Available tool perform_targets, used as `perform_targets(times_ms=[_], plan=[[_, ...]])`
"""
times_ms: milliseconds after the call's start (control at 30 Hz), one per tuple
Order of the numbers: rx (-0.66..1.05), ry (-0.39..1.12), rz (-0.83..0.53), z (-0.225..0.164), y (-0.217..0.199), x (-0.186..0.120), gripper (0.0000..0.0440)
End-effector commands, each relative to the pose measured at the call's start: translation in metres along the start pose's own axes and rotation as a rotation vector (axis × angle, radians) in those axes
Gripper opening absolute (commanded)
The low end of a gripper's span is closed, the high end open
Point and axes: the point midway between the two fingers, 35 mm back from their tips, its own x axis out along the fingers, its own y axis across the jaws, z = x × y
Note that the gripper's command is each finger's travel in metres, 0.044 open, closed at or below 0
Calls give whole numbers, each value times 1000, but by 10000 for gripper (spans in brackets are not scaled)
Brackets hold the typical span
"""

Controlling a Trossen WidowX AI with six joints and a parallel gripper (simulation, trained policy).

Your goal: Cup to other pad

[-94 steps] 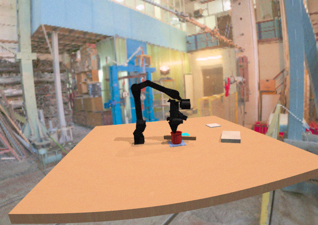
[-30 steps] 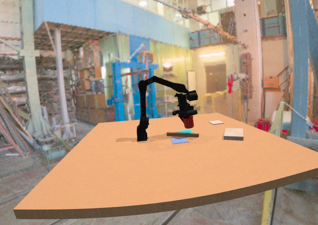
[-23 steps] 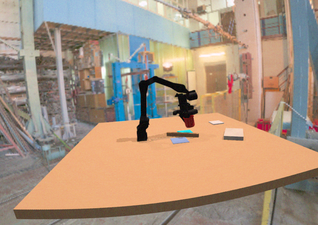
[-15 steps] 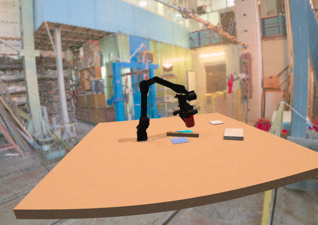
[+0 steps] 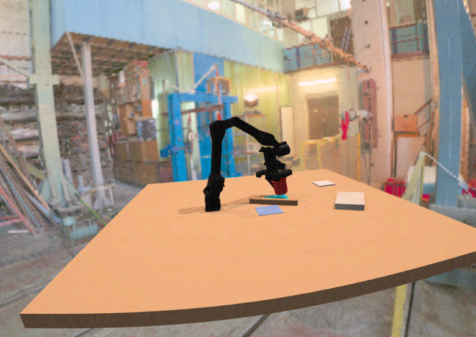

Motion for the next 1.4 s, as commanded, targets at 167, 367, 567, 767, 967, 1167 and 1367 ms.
perform_targets(times_ms=[167,367,567,767,967,1167,1367], plan=[[13,11,-11,-6,8,18,32],[26,-19,-16,-5,6,17,84],[38,-83,-19,2,3,6,133],[39,-109,-9,-2,4,-3,150],[42,-139,-1,-6,6,-15,177],[51,-176,1,-8,7,-30,208],[58,-219,-8,-7,6,-47,234]])
